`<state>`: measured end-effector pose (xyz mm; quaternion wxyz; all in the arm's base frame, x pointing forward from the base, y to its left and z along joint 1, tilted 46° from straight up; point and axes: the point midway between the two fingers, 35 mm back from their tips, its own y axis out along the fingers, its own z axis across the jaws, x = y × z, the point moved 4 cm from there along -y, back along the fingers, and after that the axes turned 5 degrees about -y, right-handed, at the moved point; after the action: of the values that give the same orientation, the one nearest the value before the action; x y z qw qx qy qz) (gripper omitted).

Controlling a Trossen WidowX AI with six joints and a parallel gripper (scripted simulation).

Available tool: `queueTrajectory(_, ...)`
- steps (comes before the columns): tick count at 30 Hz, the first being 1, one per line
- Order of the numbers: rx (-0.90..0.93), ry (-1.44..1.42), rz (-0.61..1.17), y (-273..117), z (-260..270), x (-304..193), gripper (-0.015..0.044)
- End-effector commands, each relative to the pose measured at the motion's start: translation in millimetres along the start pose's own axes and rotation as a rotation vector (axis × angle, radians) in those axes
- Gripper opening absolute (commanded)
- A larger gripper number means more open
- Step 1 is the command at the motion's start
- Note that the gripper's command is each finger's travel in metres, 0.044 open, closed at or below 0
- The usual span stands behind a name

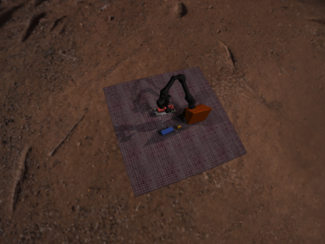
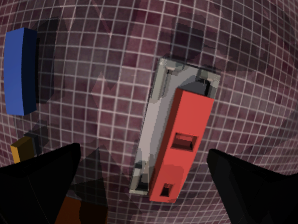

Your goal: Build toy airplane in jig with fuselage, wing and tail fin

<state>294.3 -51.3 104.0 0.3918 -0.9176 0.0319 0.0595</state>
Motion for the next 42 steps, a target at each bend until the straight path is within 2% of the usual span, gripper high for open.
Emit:
queueTrajectory(1,0.011,-0.005,0.000,0,53,34,0.0440)
queueTrajectory(10,-0.003,0.002,0.005,15,184,72,0.0440)
queueTrajectory(12,-0.005,0.003,0.006,17,195,73,0.0440)
queueTrajectory(19,-0.006,0.003,0.006,20,196,73,0.0440)
queueTrajectory(24,-0.007,0.003,0.006,60,195,72,0.0440)
queueTrajectory(42,-0.008,0.003,0.006,85,195,73,0.0440)
